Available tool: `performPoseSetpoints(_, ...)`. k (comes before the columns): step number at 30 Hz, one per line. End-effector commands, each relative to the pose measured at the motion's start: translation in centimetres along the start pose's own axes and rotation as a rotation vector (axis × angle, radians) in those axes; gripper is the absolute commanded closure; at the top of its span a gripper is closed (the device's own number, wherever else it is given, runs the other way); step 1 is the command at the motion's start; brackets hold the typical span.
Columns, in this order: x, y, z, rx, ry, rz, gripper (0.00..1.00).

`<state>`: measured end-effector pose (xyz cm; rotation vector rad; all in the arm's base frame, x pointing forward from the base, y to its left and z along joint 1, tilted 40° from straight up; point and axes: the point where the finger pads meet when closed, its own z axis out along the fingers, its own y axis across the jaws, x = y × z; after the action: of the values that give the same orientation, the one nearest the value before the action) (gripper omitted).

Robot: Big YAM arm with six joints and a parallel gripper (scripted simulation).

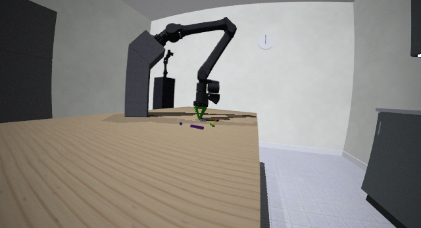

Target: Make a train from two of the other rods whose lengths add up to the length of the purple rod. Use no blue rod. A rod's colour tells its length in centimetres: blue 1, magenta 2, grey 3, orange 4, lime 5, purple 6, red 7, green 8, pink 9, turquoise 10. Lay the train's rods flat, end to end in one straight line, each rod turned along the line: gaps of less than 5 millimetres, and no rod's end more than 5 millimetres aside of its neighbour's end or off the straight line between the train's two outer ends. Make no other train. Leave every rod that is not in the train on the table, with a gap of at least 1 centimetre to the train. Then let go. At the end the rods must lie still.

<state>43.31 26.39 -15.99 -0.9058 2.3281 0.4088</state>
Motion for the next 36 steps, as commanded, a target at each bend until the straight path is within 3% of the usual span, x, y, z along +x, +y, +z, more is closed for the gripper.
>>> performPoseSetpoints(1, 0.25, 0.78, 0.38, -0.007, -0.002, -0.003, 0.96)
performPoseSetpoints(27, 0.25, 0.78, 0.38, -0.007, -0.002, -0.003, 0.96)
performPoseSetpoints(36, 0.25, 0.78, 0.38, -0.007, -0.002, -0.003, 0.84)
